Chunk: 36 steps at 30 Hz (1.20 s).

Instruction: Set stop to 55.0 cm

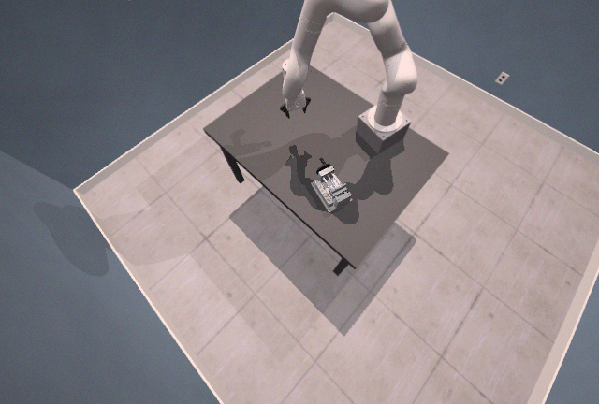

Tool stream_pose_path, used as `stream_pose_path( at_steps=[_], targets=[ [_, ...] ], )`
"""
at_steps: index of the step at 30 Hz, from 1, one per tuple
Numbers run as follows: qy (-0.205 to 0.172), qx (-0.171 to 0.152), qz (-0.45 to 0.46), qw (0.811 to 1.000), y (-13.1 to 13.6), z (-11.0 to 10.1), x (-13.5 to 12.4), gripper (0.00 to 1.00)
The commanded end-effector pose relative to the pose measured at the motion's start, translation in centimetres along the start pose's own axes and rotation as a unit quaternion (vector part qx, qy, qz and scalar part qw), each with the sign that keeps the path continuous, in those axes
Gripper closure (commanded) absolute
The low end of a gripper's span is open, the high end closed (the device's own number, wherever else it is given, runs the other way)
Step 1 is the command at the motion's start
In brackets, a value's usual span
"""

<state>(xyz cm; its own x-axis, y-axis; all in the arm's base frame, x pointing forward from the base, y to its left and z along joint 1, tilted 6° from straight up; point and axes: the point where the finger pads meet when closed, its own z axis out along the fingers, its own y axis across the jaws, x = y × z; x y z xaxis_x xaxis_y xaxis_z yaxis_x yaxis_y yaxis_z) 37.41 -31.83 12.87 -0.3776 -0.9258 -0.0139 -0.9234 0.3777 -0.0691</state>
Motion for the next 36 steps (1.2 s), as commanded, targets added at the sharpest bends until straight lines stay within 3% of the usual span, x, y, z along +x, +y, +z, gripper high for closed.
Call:
stream_pose_path(
  at_steps=[1,3,4,7,8,11,12,15,16,17,18,21,24,28,36],
  targets=[
    [0.006,0.004,-0.014,1.0,-0.5,0.7,-6.1,0.0],
    [0.006,0.004,-0.014,1.0,-0.5,0.7,-6.1,0.0],
    [0.005,0.006,-0.024,1.0,0.0,1.1,-9.7,0.0],
    [0.005,0.006,-0.024,1.0,0.0,1.1,-9.7,0.0],
    [0.004,0.009,-0.033,0.999,0.7,1.5,-12.9,0.0],
    [0.004,0.009,-0.033,0.999,0.7,1.5,-12.9,0.0],
    [0.002,0.012,-0.041,0.999,1.5,1.8,-15.7,0.0],
    [0.002,0.012,-0.041,0.999,1.5,1.8,-15.7,0.0],
    [0.001,0.014,-0.049,0.999,2.3,2.0,-18.1,0.0],
    [0.001,0.014,-0.049,0.999,2.3,2.0,-18.1,0.0],
    [-0.001,0.015,-0.055,0.998,3.2,2.2,-20.0,0.0],
    [-0.001,0.015,-0.055,0.998,3.2,2.2,-20.0,0.0],
    [-0.004,0.018,-0.064,0.998,4.6,2.5,-22.8,0.0],
    [-0.005,0.019,-0.069,0.997,5.3,2.6,-24.2,0.0],
    [-0.006,0.02,-0.071,0.997,5.6,2.7,-24.6,0.0]
  ],
)
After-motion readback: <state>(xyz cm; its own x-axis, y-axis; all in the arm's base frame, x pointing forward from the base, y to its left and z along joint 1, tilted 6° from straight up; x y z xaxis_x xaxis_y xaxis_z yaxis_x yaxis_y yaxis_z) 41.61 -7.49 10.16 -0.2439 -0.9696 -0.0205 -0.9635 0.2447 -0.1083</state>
